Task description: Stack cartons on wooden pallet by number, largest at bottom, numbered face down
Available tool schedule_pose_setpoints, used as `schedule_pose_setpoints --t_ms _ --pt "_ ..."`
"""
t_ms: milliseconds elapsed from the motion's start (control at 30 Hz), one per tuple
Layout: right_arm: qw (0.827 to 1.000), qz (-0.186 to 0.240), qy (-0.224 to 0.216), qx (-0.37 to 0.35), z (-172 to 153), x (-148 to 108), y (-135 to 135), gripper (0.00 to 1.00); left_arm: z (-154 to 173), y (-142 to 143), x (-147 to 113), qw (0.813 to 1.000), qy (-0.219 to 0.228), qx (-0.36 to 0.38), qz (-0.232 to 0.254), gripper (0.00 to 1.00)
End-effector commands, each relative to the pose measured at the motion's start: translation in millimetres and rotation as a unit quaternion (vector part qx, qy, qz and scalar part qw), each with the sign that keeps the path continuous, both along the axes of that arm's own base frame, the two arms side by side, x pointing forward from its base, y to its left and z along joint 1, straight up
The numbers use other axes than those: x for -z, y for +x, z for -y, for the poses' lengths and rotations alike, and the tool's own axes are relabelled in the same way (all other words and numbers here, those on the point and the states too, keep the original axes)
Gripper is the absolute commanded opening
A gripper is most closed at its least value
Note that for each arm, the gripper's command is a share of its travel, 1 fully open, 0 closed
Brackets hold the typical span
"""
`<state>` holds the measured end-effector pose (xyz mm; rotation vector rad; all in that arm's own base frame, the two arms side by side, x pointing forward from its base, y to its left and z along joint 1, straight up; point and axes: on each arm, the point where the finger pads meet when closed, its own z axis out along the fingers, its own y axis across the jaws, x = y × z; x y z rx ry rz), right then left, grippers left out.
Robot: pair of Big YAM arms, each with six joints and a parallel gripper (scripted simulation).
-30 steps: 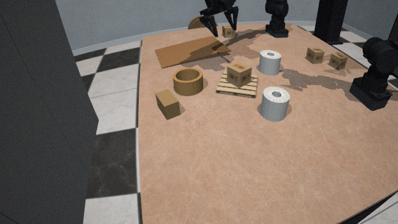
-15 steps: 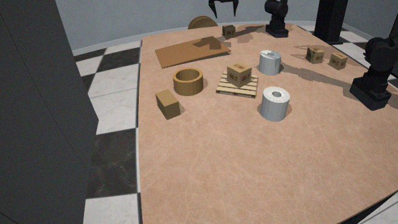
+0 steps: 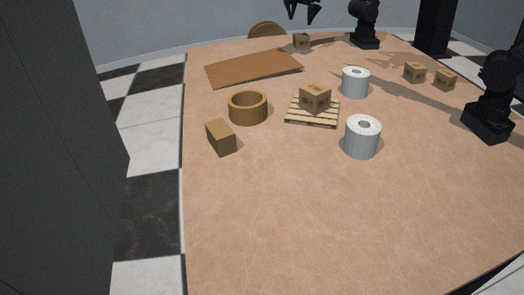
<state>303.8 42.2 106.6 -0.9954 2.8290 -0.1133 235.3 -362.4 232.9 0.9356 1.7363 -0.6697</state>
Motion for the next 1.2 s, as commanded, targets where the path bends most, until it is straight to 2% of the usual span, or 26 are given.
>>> schedule_pose_setpoints --t_ms 0,33,100,167,200,233,300,367,567,633,667,1000,1033,1167 --pt "0.992 0.061 0.022 0.110 16.8 -2.1 -4.2 0.79 27.4 -15.7 10.4 0.999 -0.010 0.031 0.011 1.00" --pt "0.989 0.071 0.028 0.129 20.7 1.0 -8.1 0.79 34.5 -19.0 8.4 0.999 -0.016 0.038 0.014 1.00" --pt "0.980 0.090 0.041 0.171 28.2 7.8 -16.2 0.79 37.6 -31.7 28.9 0.999 -0.008 0.052 0.010 1.00" --pt "0.970 0.109 0.056 0.211 35.0 15.1 -24.4 0.79 45.7 -40.6 34.3 0.998 -0.012 0.065 0.012 1.00" --pt "0.964 0.118 0.063 0.231 38.3 19.0 -28.5 0.79 56.5 -41.5 22.3 0.997 -0.025 0.071 0.019 1.00" --pt "0.957 0.127 0.071 0.251 41.4 23.1 -32.6 0.79 60.5 -45.3 23.5 0.996 -0.028 0.076 0.020 1.00" --pt "0.957 0.127 0.071 0.251 41.4 23.1 -32.6 0.79 60.5 -45.3 23.5 0.996 -0.028 0.076 0.020 1.00" --pt "0.944 0.144 0.086 0.285 46.8 31.1 -40.4 0.79 59.7 -54.5 39.3 0.996 -0.020 0.085 0.016 1.00" --pt "0.916 0.174 0.115 0.344 56.7 53.1 -58.3 0.79 66.3 -58.3 38.5 0.995 -0.024 0.092 0.018 1.00" --pt "0.913 0.179 0.118 0.348 57.7 55.7 -60.4 0.79 64.9 -56.6 34.6 0.995 -0.028 0.089 0.020 1.00" --pt "0.912 0.193 0.122 0.341 58.6 44.3 -51.6 0.79 64.8 -56.6 33.8 0.995 -0.029 0.089 0.020 1.00" --pt "0.917 0.183 0.119 0.334 55.9 49.7 -52.4 0.79 65.7 -53.4 29.9 0.996 -0.029 0.087 0.020 1.00" --pt "0.914 0.196 0.122 0.333 56.4 37.8 -41.0 0.79 65.7 -53.4 29.9 0.996 -0.029 0.087 0.020 1.00" --pt "0.914 0.195 0.125 0.332 53.5 41.3 -33.9 0.79 65.7 -53.4 29.9 0.996 -0.029 0.087 0.020 1.00"
